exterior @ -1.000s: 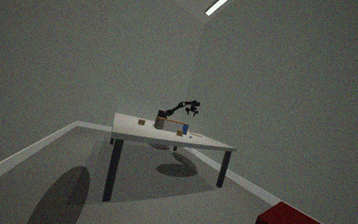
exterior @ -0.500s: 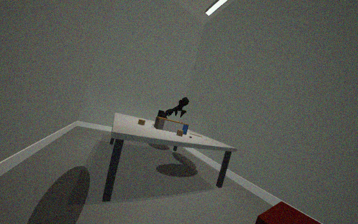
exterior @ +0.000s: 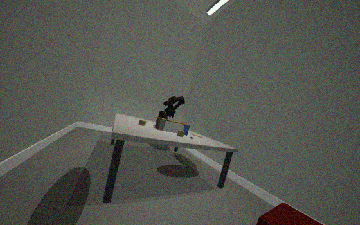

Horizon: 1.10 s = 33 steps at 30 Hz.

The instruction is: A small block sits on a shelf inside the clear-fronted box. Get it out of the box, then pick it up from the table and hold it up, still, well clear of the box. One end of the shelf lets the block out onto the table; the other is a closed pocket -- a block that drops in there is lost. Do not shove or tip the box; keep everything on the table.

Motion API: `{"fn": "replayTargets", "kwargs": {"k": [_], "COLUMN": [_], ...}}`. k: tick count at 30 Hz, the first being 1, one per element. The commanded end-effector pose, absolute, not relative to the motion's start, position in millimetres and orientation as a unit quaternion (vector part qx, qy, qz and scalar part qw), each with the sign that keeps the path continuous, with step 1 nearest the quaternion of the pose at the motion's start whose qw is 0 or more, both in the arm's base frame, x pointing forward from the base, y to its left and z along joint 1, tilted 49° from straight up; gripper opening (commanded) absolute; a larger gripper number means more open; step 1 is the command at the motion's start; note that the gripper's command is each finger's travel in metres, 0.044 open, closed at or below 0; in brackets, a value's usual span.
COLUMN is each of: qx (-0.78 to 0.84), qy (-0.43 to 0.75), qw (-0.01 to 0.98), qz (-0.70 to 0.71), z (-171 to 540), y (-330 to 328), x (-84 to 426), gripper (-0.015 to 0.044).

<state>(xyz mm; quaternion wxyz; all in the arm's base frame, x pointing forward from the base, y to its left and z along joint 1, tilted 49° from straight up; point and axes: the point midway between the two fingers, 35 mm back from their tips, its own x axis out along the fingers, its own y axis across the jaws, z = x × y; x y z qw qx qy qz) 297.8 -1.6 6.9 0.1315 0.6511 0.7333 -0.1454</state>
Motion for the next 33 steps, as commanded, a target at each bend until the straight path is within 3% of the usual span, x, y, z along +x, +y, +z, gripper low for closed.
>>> {"fn": "replayTargets", "kwargs": {"k": [1,33], "qx": [0.655,0.655], "qy": [0.731,0.731], "qw": [0.126,0.126], "qz": [-0.145,-0.146], "z": [3,-29], "y": [0,42], "x": [297,293], "gripper": [0.04,0.04]}}
